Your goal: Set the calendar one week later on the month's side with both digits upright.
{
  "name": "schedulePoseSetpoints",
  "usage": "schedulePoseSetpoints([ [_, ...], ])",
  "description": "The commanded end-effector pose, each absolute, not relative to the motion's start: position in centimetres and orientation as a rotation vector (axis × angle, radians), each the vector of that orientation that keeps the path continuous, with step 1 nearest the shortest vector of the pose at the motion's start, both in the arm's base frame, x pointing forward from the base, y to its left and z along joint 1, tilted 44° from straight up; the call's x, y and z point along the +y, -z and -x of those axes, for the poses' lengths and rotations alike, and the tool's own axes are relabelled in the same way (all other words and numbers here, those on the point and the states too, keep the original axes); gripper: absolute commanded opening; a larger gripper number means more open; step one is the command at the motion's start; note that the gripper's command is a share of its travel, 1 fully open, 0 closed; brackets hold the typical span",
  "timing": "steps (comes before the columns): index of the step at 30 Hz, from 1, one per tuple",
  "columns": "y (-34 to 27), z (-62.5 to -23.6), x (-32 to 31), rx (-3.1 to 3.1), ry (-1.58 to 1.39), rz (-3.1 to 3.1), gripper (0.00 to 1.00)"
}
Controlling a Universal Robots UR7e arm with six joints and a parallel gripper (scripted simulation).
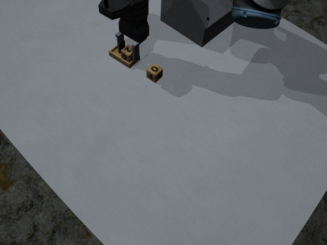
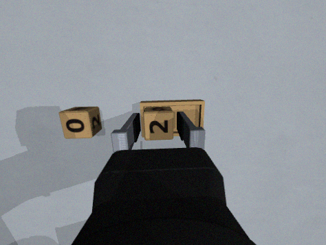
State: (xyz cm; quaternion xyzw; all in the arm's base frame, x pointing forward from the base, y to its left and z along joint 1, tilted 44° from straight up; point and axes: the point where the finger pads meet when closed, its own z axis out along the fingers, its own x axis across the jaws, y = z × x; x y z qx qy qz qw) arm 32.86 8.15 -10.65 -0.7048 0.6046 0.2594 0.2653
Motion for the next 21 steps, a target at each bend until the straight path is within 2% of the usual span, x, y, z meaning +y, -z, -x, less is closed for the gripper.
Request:
schedulePoseSetpoints([
  [1,10.67,-32.79,8.28,1.632,-0.703,1.903,0.9],
  [8,10.67,-32.79,8.28,1.632,-0.703,1.903,0.9],
  [9,10.67,-32.79,8.28,1.632,-0.703,1.903,0.6],
  [21,10.67,-32.79,8.28,1.632,-0.703,1.903,0.6],
])
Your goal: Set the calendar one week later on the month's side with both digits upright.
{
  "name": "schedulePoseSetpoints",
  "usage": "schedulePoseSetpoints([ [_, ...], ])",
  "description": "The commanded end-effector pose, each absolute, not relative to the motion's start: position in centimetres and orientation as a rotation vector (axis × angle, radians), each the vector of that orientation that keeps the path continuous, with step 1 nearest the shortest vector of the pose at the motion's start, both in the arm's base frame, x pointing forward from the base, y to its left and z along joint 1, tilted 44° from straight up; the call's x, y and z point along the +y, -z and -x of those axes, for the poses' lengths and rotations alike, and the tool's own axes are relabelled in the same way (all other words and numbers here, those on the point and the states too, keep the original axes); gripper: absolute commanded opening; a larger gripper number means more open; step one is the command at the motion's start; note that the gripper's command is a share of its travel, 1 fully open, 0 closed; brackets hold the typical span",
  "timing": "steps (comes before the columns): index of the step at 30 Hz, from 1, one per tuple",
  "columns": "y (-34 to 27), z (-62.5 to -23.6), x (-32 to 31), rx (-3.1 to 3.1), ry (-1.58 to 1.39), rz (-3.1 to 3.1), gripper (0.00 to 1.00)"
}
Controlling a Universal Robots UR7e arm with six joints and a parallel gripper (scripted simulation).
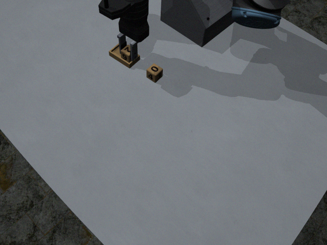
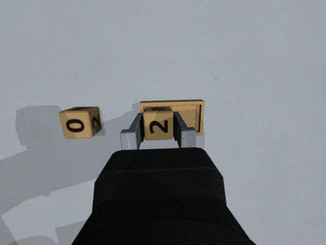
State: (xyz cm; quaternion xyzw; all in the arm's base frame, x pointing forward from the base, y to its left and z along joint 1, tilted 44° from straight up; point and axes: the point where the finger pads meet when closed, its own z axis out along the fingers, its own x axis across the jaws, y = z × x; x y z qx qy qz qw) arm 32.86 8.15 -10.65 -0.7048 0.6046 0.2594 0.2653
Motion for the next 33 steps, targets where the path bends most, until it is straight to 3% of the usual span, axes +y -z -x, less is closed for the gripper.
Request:
schedulePoseSetpoints([
  [1,10.7,-32.8,8.3,1.632,-0.703,1.903,0.6],
  [33,9.8,-33.1,7.2,1.634,-0.695,1.905,0.6],
])
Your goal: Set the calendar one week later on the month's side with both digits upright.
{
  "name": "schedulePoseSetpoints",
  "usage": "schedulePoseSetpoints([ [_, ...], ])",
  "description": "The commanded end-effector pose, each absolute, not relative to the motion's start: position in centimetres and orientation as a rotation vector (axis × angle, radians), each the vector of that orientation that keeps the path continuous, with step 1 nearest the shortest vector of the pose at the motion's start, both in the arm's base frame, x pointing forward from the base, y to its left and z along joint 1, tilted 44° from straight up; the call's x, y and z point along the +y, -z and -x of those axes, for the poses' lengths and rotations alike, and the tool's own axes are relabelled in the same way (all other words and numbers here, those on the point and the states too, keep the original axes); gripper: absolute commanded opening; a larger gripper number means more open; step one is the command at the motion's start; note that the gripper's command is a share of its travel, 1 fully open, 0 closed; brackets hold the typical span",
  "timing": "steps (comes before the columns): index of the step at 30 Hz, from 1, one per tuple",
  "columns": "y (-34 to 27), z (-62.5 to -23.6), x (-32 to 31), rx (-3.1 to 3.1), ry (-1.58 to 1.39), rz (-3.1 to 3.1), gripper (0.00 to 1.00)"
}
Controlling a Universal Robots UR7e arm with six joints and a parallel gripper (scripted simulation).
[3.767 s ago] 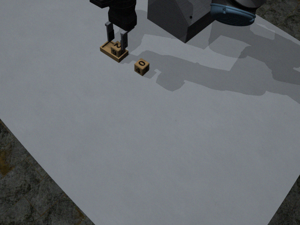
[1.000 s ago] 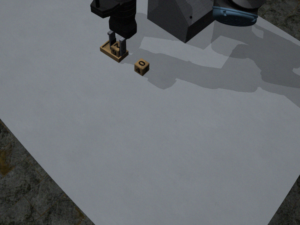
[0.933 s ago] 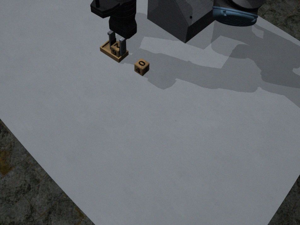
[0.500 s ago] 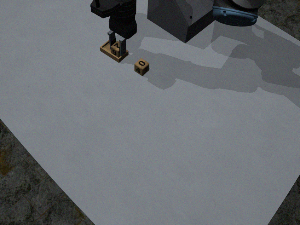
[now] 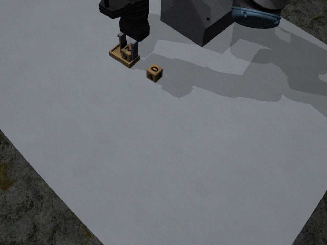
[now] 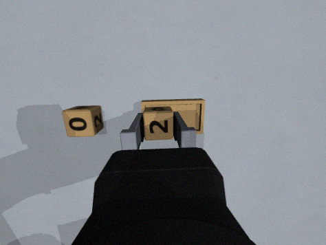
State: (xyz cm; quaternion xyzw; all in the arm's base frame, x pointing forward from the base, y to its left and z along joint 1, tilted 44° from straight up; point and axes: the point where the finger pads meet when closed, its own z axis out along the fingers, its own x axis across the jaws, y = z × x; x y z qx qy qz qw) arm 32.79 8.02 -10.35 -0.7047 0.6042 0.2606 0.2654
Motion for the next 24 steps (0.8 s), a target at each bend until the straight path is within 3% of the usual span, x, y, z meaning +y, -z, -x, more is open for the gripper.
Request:
schedulePoseSetpoints([
  [1,9.6,-33.1,7.0,1.634,-0.695,1.905,0.6],
  [24,3.5,-33.4,1.2,1.635,-0.695,1.905,0.6],
])
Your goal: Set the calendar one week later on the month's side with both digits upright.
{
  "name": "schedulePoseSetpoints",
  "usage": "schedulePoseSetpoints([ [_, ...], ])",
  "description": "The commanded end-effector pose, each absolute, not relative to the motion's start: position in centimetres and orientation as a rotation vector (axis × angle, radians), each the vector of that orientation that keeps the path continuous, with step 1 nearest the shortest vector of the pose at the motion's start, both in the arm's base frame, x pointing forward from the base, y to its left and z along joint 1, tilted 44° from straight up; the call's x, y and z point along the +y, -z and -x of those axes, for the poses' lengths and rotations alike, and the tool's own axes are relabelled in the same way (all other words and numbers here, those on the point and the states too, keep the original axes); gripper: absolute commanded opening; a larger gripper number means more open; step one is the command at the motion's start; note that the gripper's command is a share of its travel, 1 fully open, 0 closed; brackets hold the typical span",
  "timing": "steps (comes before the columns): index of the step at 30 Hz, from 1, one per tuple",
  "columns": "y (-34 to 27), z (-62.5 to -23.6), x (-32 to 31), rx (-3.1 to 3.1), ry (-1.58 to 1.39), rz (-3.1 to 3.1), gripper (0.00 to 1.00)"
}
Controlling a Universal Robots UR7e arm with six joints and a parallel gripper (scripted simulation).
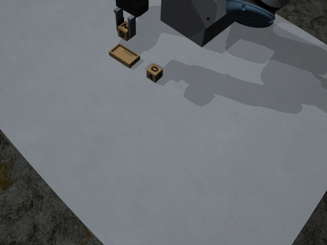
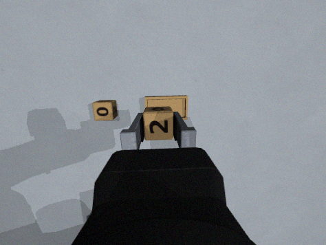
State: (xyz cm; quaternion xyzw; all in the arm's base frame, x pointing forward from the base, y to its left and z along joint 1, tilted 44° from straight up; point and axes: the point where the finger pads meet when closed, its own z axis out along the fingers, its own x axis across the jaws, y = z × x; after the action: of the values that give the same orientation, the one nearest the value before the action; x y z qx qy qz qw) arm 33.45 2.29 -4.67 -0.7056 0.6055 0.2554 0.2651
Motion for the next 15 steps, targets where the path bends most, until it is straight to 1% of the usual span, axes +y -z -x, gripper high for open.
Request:
schedulePoseSetpoints([
  [1,3.43,-33.42,1.15,1.635,-0.695,1.905,0.6],
  [15,3.45,-33.35,1.17,1.634,-0.7,1.903,0.6],
])
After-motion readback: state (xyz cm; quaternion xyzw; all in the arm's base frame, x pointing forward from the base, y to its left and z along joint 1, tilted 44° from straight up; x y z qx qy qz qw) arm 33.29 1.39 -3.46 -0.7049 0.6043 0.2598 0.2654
